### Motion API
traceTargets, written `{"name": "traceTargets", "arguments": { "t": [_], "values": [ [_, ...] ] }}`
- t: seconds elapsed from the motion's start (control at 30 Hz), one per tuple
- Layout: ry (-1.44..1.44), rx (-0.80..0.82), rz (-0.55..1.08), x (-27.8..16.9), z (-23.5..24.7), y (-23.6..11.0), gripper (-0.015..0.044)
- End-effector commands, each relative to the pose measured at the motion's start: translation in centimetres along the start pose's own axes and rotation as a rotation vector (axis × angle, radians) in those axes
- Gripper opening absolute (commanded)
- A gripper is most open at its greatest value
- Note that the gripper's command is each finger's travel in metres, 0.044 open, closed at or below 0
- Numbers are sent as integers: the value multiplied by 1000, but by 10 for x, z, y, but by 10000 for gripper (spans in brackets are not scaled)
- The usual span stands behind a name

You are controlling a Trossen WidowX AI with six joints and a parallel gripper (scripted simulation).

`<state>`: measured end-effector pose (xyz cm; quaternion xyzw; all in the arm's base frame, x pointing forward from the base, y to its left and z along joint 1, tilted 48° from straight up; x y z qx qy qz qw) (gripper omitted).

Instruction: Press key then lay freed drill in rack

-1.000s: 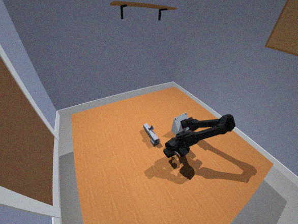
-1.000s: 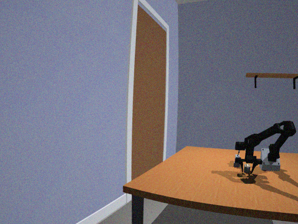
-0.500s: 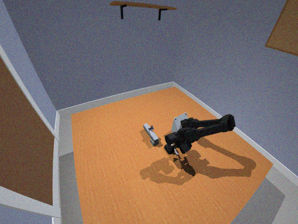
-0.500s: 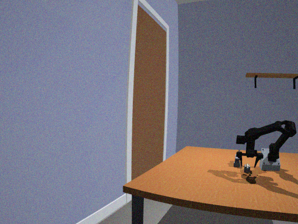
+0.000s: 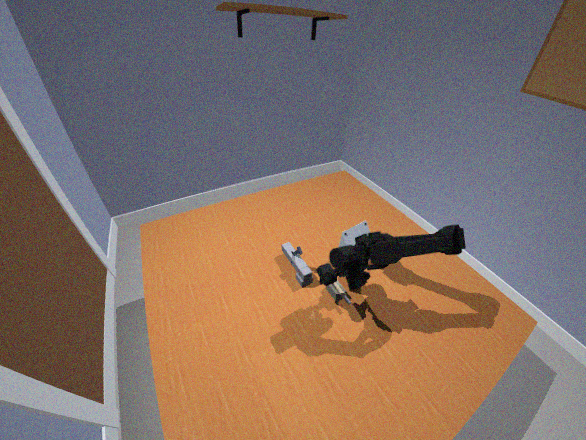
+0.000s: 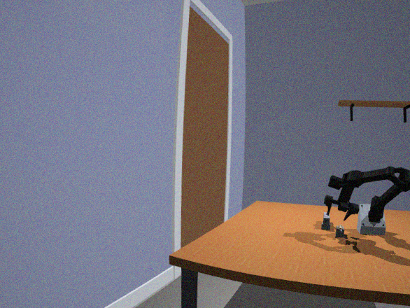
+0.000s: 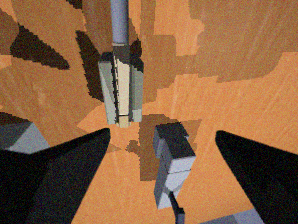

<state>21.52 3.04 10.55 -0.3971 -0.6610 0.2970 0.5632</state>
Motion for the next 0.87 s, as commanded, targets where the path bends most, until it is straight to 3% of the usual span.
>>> {"name": "traceTargets", "arguments": {
  "t": [0.0,0.23,0.43,0.83],
  "values": [
    [43,-255,260,-41,-12,-7,440],
    [211,-829,679,-97,-25,-58,440],
    [422,-1323,893,-118,-3,-112,440],
    [429,-1338,898,-118,-2,-114,440]
  ]
}}
Point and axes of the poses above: the point midway between the two fingers, 35 mm back from their tips, its own y axis out along the fingers, its own z axis across the jaws, x = y × z, the point moved 3 cm from there along -y, back along the fingers, and after that the axes turned 4 degrees about -y, right-handed, at the moved point
